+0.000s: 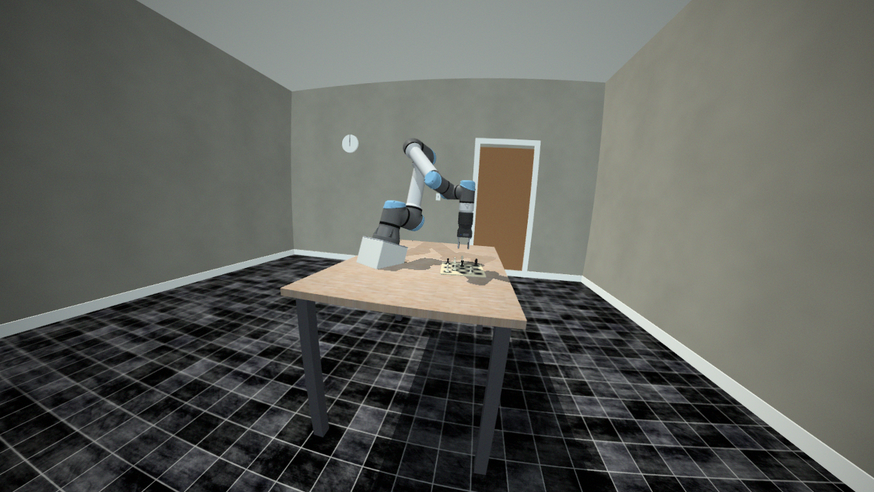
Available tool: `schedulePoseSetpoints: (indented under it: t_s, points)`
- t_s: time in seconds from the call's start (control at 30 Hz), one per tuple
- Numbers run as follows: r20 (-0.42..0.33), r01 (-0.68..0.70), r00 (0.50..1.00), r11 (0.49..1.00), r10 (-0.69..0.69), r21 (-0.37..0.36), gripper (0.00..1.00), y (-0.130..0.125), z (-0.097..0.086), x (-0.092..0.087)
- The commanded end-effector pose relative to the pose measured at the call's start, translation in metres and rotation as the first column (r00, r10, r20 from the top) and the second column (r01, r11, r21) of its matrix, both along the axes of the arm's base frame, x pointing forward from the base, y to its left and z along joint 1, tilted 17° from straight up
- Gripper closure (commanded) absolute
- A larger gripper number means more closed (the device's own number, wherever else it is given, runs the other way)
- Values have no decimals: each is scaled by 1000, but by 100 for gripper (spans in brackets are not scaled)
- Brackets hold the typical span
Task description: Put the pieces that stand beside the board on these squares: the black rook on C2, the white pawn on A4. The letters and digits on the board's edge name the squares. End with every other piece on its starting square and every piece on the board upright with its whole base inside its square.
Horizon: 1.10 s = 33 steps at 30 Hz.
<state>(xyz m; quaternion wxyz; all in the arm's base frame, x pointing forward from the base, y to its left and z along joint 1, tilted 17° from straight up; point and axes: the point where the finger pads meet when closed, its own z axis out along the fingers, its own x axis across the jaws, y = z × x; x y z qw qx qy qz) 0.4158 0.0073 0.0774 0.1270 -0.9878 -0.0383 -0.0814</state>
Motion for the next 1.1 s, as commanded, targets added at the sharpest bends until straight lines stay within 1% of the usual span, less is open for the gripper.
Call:
schedulePoseSetpoints:
  t_s: [0.0, 0.77, 0.9, 1.07]
  points:
    - [0, 0, 1000, 1000, 0, 0, 0, 0, 1, 0]
    - [-4, 14, 1000, 1000, -14, 2, 0, 3, 1, -1]
    - [-19, 68, 998, 998, -68, 10, 0, 13, 3, -4]
    - [-55, 192, 980, 981, -191, 24, 0, 37, 5, -13]
